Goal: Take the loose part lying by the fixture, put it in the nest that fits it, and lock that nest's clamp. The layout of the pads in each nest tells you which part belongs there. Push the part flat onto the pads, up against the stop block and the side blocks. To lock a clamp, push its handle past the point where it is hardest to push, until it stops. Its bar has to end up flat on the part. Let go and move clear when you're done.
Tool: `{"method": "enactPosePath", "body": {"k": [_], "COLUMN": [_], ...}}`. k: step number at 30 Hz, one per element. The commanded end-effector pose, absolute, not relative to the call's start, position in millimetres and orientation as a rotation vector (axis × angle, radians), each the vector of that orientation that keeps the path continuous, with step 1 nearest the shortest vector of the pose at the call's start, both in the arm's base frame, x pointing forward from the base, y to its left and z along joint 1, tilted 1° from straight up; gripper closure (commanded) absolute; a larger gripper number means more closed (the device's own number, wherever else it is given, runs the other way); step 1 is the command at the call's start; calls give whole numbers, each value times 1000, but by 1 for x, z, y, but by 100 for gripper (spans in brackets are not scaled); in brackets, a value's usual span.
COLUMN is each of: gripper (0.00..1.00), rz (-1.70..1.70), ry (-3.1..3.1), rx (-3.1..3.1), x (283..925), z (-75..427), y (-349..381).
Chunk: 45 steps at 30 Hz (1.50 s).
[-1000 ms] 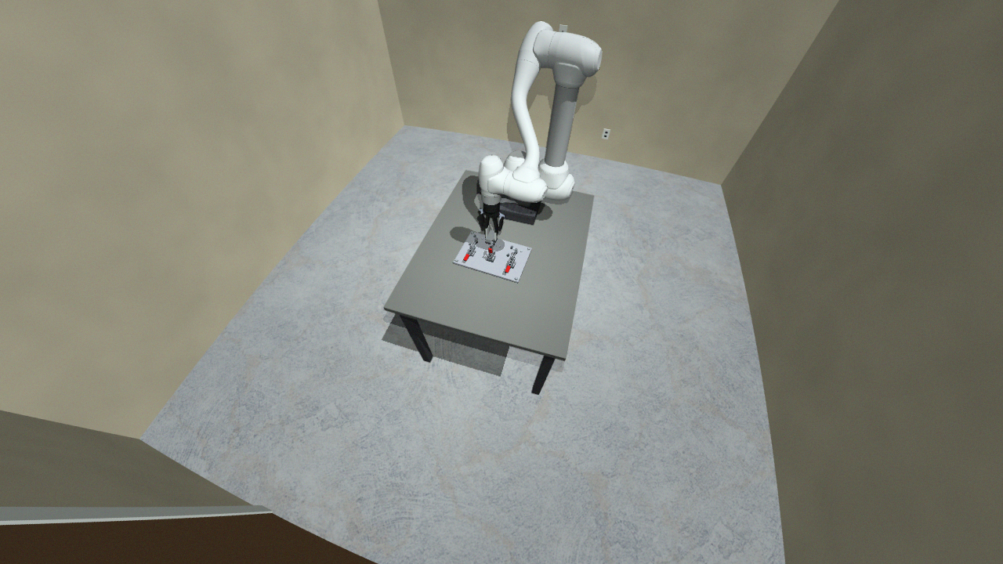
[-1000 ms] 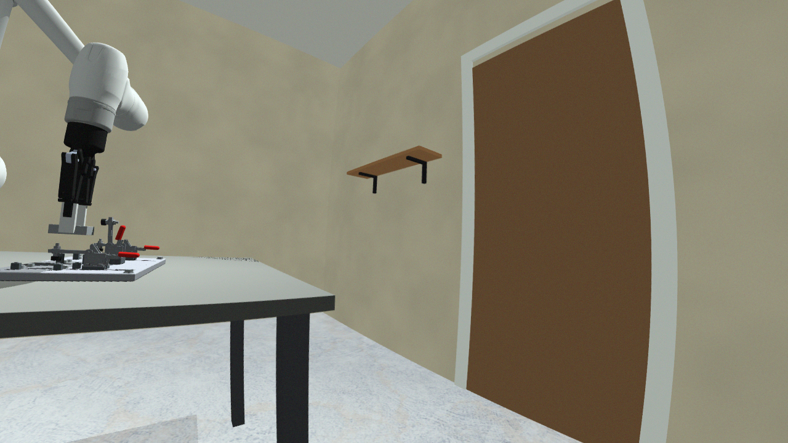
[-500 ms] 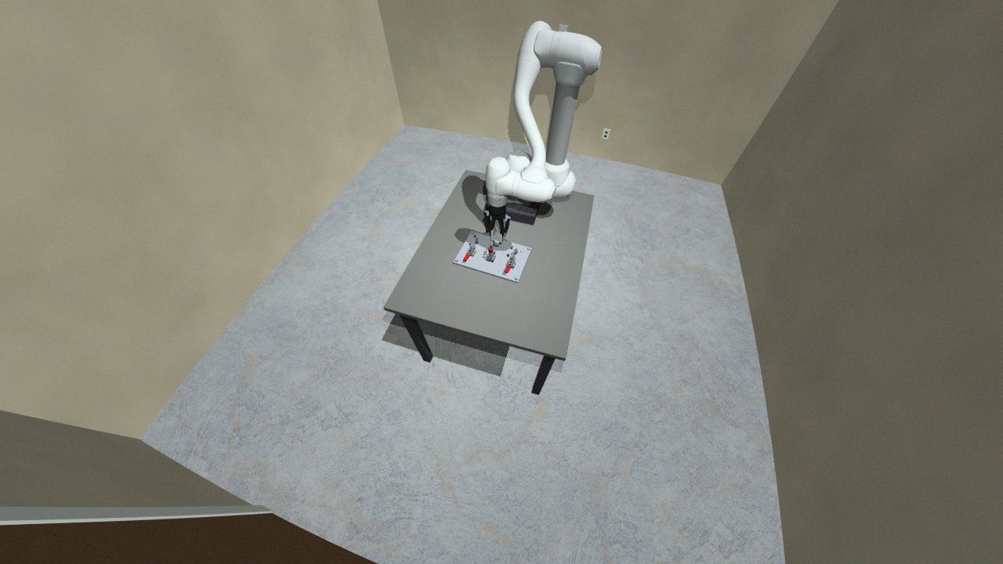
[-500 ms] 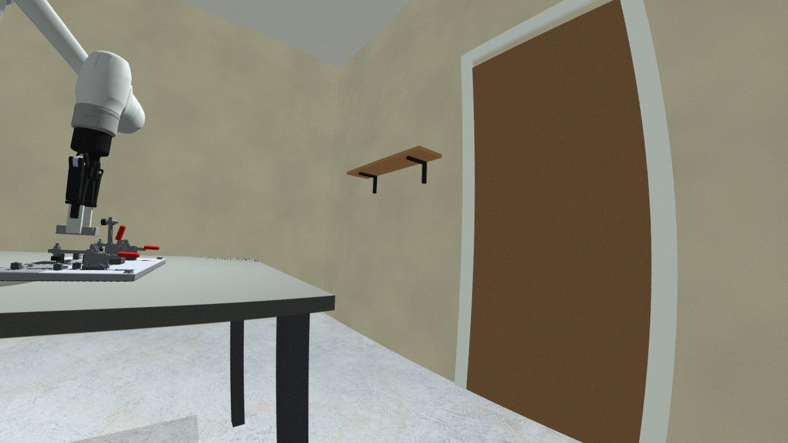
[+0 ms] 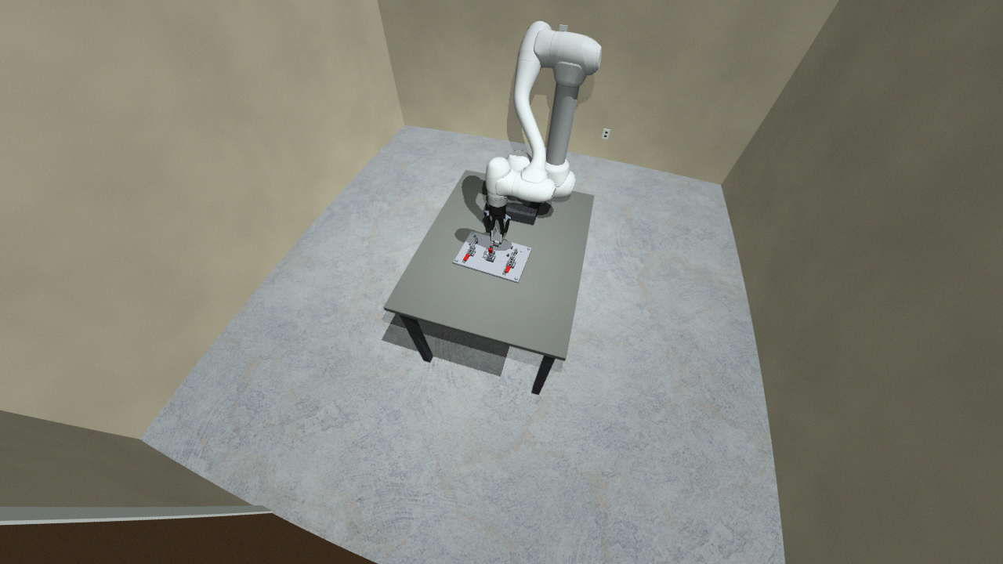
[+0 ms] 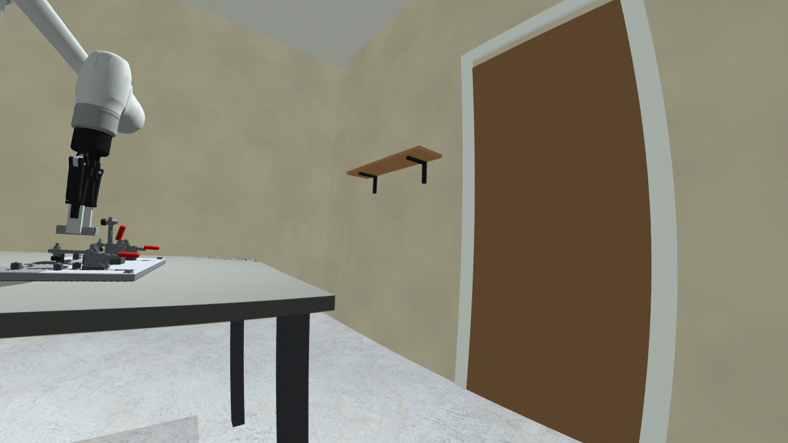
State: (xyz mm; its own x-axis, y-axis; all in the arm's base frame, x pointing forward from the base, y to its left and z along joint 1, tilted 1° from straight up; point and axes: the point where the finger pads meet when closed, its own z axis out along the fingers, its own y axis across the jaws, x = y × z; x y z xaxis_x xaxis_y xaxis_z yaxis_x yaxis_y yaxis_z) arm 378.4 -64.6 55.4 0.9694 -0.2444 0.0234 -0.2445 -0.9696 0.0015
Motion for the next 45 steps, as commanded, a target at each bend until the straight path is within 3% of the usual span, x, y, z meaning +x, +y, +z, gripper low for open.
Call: {"method": "enactPosePath", "body": {"k": [1, 45], "gripper": [90, 90], "rz": [36, 36], "ry": [-386, -387], "rx": [3113, 3113], "x": [378, 381], "z": [55, 24], "y": [-65, -65]}}
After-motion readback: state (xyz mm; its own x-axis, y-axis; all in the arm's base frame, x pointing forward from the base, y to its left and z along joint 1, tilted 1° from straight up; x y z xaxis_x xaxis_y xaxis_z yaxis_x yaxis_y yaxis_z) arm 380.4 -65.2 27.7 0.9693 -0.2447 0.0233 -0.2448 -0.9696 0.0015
